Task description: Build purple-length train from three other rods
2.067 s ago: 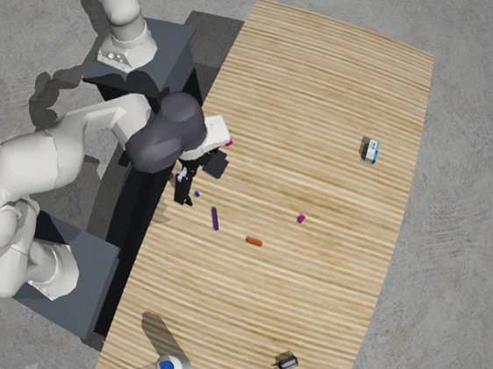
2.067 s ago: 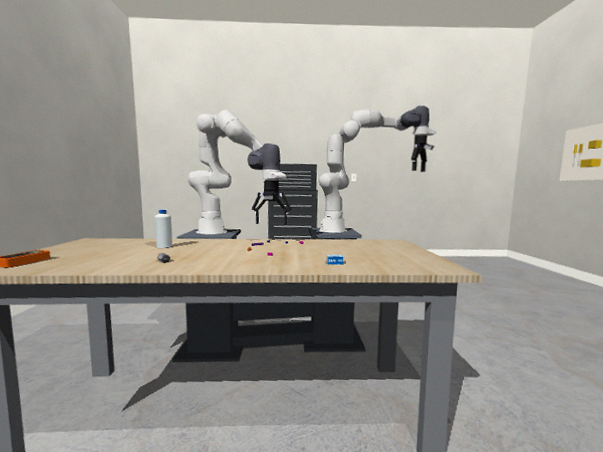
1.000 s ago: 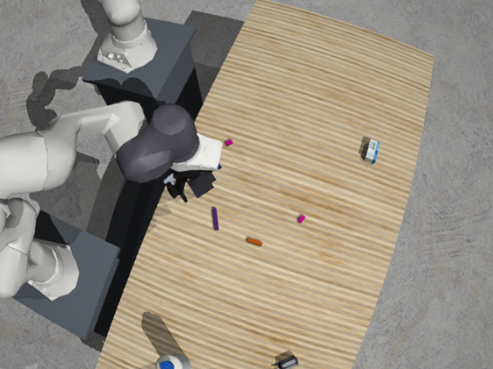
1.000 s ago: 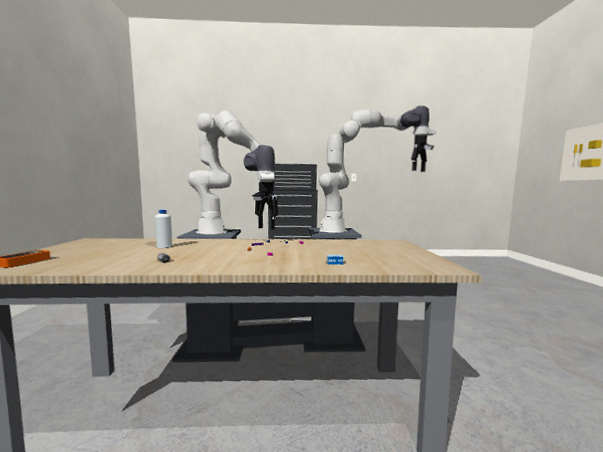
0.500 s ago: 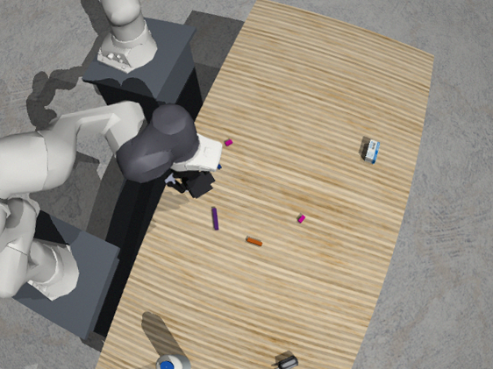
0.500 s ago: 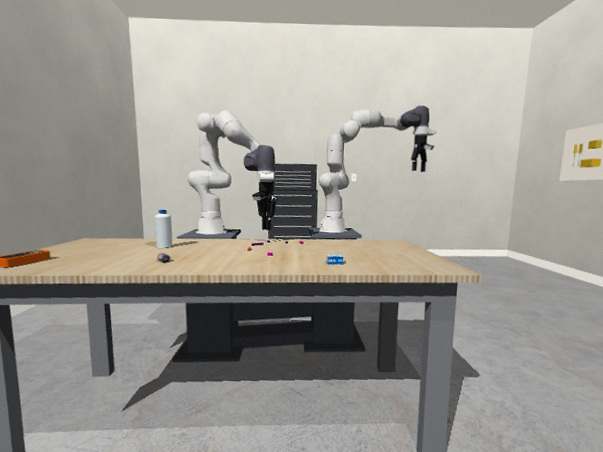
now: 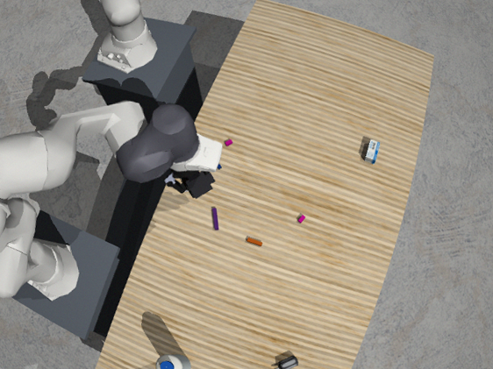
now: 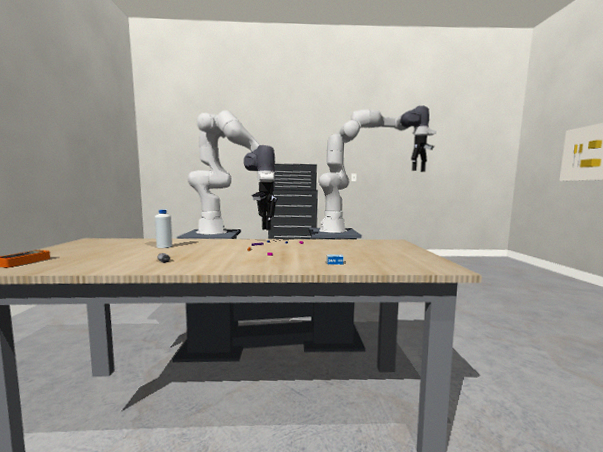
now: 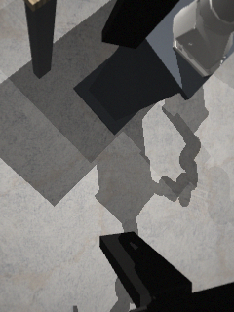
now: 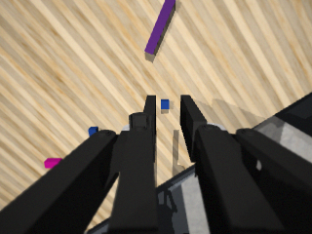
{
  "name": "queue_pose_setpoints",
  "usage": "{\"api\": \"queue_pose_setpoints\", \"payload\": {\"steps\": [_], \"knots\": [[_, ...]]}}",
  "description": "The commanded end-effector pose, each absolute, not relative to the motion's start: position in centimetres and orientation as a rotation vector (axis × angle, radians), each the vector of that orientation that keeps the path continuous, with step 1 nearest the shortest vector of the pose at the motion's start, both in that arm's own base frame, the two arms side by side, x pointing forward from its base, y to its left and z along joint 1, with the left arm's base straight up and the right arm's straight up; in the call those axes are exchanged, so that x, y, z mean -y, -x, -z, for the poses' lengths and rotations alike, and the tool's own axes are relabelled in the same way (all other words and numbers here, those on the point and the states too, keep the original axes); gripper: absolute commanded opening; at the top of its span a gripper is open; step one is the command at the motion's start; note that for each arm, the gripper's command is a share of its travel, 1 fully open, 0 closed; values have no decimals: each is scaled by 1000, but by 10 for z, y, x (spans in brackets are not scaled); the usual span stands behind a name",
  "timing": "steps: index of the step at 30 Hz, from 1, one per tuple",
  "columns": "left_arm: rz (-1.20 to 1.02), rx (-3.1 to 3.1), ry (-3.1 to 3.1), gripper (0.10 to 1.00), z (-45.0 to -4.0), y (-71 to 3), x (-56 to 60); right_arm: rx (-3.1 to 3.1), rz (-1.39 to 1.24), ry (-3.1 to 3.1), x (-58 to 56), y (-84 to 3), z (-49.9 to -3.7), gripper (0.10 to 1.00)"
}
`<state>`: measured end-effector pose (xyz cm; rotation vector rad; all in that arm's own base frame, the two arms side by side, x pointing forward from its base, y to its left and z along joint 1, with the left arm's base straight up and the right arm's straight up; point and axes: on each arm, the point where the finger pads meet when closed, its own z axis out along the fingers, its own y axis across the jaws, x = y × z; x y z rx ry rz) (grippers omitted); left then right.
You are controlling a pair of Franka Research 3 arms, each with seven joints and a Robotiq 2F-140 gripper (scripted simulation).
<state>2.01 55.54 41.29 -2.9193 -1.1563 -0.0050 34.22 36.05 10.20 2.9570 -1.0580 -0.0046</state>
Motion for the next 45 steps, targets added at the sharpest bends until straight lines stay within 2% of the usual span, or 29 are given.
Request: {"api": "queue_pose_setpoints", "payload": {"steps": [1,45], "knots": [[0,1151,2923,1000,-413,-20,-554,1062,0,-2957,-361,-342,-103,231],[0,1151,2923,1000,-413,-20,-554,1062,0,-2957,-361,-342,-57,231]]}}
